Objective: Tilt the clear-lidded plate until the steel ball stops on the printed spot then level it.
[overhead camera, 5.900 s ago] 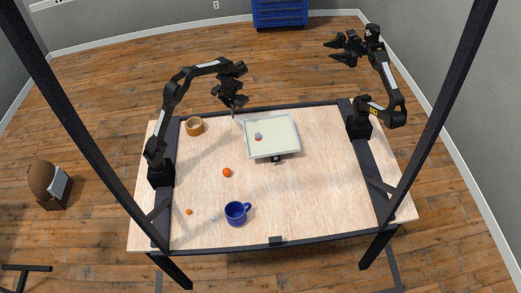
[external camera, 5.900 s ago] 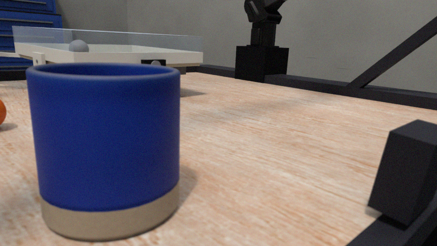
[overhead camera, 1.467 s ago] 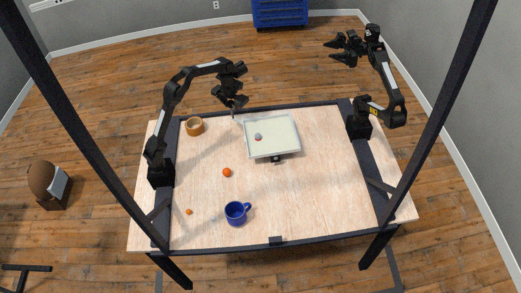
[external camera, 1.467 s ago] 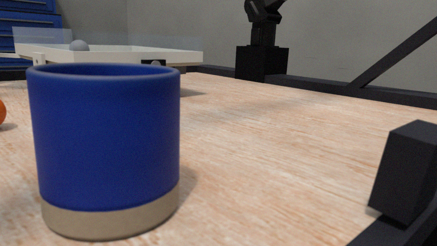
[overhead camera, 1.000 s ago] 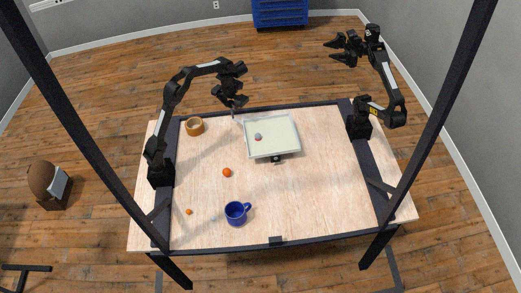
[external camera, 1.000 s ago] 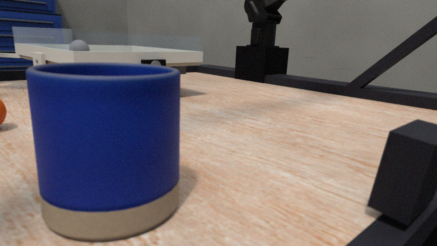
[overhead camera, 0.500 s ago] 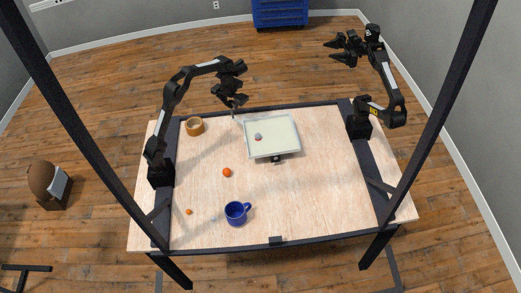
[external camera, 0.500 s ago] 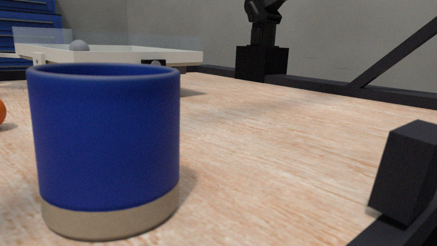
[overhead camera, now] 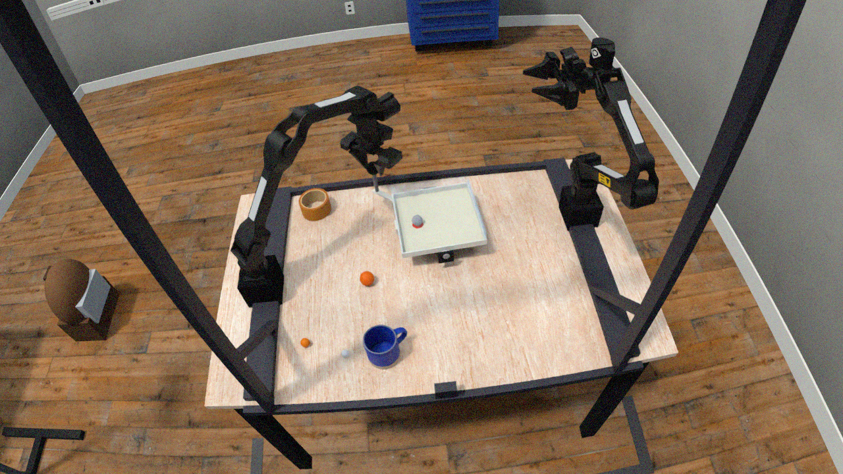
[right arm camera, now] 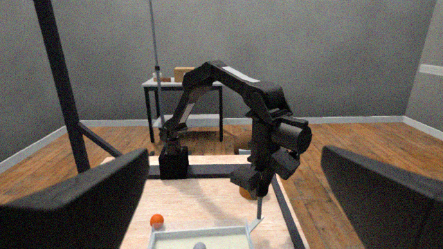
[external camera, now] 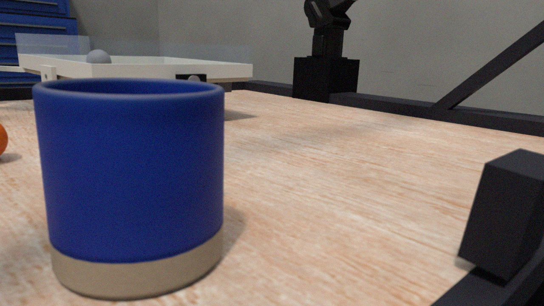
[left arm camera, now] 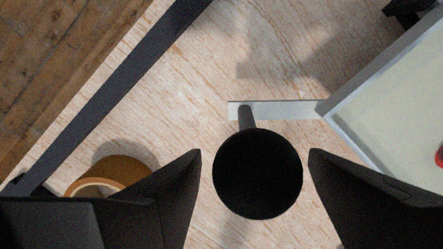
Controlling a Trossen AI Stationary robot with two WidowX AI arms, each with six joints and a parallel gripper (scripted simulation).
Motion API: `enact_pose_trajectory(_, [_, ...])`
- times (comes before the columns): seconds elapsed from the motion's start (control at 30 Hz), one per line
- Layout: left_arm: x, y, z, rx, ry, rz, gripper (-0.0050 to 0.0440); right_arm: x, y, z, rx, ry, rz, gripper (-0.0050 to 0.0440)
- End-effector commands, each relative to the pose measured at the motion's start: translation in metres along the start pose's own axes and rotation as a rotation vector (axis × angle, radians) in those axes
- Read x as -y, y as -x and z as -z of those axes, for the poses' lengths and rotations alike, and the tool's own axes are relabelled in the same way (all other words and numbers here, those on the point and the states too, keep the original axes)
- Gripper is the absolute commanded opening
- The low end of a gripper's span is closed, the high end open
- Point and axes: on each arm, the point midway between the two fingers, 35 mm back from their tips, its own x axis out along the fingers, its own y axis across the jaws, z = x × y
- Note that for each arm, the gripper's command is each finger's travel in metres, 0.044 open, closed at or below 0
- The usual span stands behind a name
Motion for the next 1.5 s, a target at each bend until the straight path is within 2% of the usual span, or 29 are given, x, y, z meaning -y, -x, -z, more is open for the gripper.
enact_pose_trajectory(0.0, [0.0,0.0285,-0.0059,0.068,0.004,0.008,0.027,0.002,0.0,-0.0015,0.0,0.003,0.002,0.04])
enact_pose_trajectory(0.87, [0.0,0.0346,-0.0057,0.066,0.004,0.007,0.027,0.002,0.0,-0.0015,0.0,0.003,0.002,0.04])
enact_pose_trajectory(0.9, [0.0,0.0346,-0.0057,0.066,0.004,0.007,0.04,0.002,0.0,-0.0015,0.0,0.003,0.002,0.04])
enact_pose_trajectory(1.47, [0.0,0.0346,-0.0057,0.066,0.004,0.007,0.04,0.002,0.0,-0.0015,0.0,0.003,0.002,0.04])
